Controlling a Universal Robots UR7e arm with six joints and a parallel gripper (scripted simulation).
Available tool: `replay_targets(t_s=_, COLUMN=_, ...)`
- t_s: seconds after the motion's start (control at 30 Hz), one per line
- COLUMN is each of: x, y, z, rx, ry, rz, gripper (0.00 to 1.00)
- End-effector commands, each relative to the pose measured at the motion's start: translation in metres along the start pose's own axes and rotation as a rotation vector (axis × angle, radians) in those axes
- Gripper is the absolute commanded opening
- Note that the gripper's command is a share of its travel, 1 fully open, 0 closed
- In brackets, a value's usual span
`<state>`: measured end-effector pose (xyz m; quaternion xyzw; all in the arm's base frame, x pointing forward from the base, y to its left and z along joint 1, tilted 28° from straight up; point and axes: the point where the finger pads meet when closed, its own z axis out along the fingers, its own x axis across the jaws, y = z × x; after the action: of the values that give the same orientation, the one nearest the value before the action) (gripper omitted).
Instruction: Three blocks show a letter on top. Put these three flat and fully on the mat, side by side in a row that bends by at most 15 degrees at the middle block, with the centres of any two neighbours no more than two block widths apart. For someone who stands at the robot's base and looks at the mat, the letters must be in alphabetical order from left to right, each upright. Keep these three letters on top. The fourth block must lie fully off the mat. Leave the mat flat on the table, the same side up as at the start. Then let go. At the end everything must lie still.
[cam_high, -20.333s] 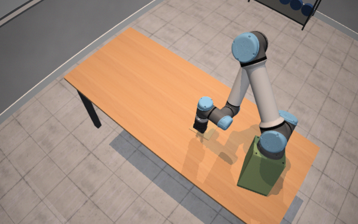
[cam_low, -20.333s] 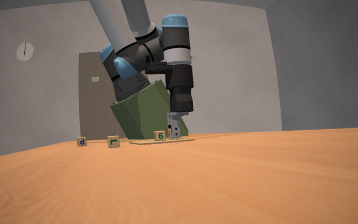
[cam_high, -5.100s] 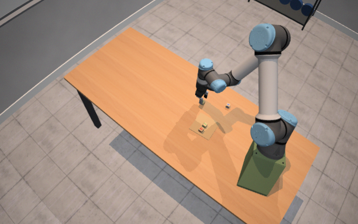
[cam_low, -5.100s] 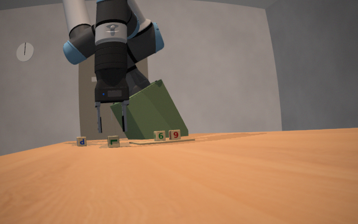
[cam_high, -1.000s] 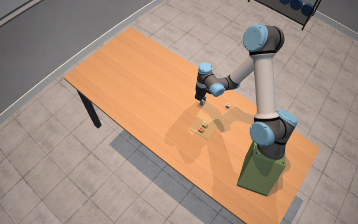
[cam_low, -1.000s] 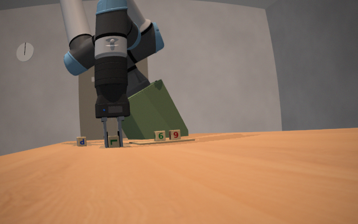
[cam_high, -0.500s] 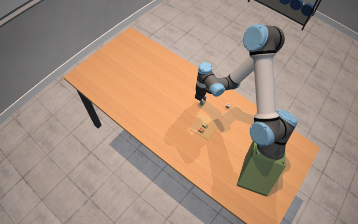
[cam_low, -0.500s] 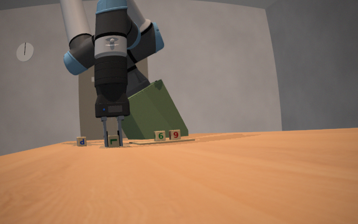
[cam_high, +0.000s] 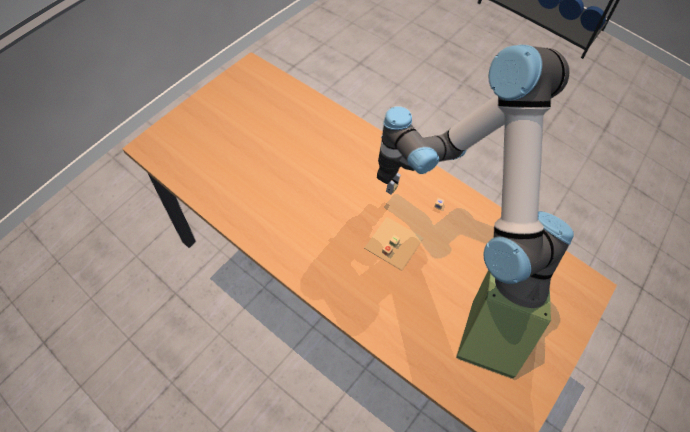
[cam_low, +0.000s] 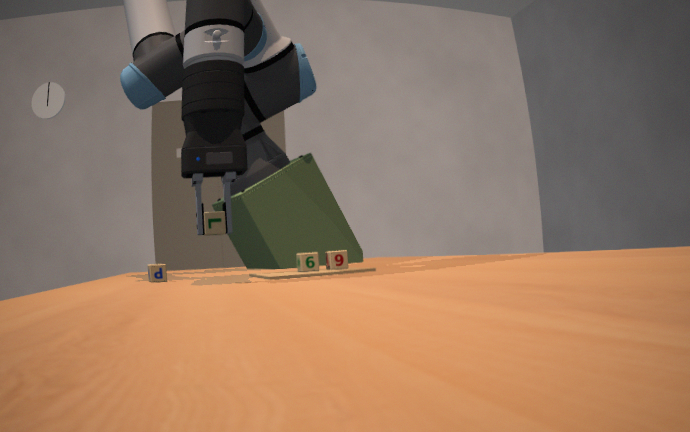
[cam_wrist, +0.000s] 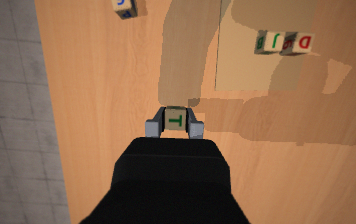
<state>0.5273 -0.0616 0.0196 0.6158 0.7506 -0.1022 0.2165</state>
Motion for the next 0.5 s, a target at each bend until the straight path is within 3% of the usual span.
replay_targets(t_s=0.0, x=0.000, y=0.001, z=-0.032, rx=-0.001, ry=-0.001, rz=0.000, gripper=0.49)
replay_targets(t_s=0.17, x=0.000, y=0.001, z=-0.045, rx=-0.001, ry=-0.001, rz=0.000, gripper=0.49)
replay_targets(t_s=0.47, x=0.001, y=-0.001, z=-0.043, rx=0.005, ry=0.002, rz=-0.001, gripper=0.49)
